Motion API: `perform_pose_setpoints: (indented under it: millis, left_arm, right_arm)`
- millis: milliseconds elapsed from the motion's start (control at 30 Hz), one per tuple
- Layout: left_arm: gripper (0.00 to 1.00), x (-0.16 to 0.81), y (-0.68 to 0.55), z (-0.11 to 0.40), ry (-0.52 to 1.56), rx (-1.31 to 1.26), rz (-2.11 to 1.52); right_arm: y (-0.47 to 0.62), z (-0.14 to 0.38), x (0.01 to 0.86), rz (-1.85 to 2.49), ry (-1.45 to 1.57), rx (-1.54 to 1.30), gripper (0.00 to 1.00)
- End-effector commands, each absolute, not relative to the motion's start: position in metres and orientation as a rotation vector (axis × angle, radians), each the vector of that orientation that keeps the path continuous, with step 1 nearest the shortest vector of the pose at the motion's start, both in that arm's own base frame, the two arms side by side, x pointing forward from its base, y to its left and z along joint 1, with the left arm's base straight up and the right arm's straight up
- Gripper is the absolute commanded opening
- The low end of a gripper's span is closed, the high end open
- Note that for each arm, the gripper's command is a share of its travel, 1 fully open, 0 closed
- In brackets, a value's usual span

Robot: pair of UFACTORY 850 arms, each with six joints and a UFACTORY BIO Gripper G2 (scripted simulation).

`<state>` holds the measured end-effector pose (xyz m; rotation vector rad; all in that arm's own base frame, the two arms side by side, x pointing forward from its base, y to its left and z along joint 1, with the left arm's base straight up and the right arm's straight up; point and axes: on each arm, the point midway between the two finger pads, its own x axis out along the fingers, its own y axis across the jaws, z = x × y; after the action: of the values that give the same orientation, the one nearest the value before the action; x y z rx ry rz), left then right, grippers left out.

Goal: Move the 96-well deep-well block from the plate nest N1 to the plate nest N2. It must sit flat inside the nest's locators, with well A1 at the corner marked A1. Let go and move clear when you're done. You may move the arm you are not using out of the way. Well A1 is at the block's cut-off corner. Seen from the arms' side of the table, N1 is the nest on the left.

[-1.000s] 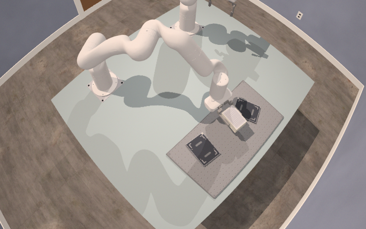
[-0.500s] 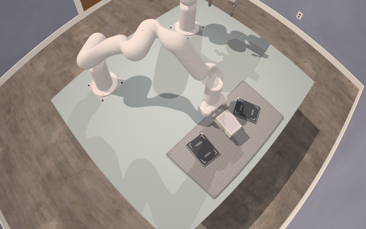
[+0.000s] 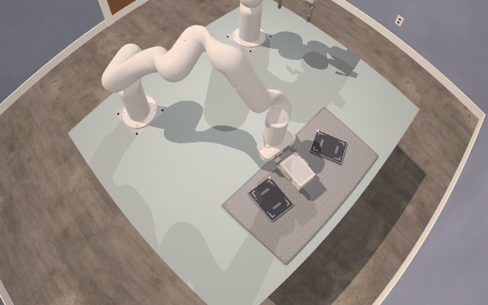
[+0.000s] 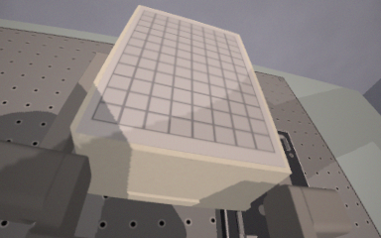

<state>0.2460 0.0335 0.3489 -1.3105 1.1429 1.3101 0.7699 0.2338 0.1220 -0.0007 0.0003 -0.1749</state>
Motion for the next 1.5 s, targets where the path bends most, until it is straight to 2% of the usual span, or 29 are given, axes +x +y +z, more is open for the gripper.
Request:
perform_pose_setpoints:
  millis: [0, 1467]
  left_arm:
    - [1.0, 0.246, 0.034, 0.349, 1.142, -1.311, 1.309]
    - [1.0, 0.246, 0.034, 0.349, 1.142, -1.311, 1.309]
  right_arm:
    - [0.219, 0.124, 0.769, -0.175, -0.002, 0.001, 0.0]
    - [0.103, 0.124, 0.755, -0.175, -0.002, 0.001, 0.0]
